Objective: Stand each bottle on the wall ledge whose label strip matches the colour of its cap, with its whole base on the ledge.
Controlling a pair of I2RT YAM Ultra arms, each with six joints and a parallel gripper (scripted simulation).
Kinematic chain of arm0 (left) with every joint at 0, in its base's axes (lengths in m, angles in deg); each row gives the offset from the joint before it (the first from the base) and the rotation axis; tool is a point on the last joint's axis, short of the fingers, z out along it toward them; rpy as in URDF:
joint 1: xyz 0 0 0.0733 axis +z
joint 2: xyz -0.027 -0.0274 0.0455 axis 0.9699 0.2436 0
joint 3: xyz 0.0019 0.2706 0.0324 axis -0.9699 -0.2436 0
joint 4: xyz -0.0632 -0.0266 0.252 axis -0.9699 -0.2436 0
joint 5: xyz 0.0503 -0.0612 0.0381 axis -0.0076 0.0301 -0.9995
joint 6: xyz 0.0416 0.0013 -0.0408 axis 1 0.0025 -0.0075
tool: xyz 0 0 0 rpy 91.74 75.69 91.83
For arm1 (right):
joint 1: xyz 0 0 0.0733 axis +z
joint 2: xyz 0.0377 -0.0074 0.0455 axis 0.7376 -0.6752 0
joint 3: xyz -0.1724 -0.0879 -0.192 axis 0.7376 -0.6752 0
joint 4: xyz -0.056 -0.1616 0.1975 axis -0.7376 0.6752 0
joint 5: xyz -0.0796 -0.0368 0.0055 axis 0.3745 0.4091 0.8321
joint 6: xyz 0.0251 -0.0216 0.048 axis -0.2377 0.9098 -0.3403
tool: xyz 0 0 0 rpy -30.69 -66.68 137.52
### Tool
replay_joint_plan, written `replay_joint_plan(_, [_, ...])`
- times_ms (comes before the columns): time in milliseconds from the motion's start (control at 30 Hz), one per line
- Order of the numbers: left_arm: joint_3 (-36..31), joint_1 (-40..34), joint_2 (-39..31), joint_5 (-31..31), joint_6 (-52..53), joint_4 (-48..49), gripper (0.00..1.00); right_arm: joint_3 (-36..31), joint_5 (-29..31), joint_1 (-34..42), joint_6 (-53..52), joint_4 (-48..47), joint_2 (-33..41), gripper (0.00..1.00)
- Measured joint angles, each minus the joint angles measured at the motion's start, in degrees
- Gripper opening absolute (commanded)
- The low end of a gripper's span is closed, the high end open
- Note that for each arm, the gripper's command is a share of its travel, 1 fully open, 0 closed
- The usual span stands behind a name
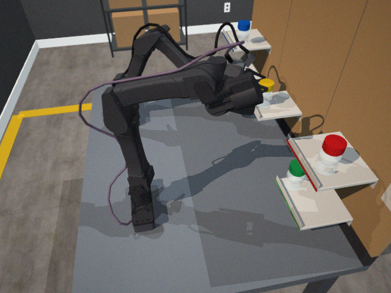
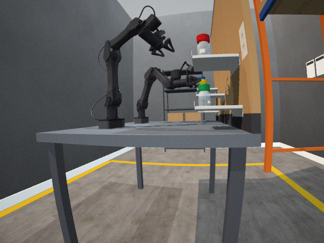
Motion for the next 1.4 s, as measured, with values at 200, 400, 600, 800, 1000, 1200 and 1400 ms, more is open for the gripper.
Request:
replay_joint_plan(200, [0.94,0.13,0.59,0.11,0.0,-0.57,0.81,0.0,0.0,0.0,0.0,0.02,0.0,0.87])
replay_joint_plan(400, [1.01,0.13,0.61,0.11,0.02,-0.74,0.72,0.0,0.0,0.0,0.0,0.02,0.0,0.87])
replay_joint_plan(600, [1.01,0.13,0.61,0.11,0.02,-0.74,0.64,0.0,0.0,0.0,0.0,0.02,0.0,0.87])
replay_joint_plan(800, [1.01,0.13,0.61,0.11,0.02,-0.74,0.55,0.0,0.0,0.0,0.0,0.02,0.0,0.87])
replay_joint_plan(1000, [1.01,0.13,0.61,0.11,0.0,-0.74,0.4,0.0,0.0,0.0,0.0,0.02,0.0,0.87])
replay_joint_plan(1200, [1.01,0.13,0.61,0.11,0.0,-0.74,0.17,0.0,0.0,0.0,0.0,0.02,0.0,0.87])
replay_joint_plan(1400, [1.64,0.13,0.57,0.11,0.0,-2.05,0.49,0.0,0.0,0.0,0.0,0.02,0.0,0.87])
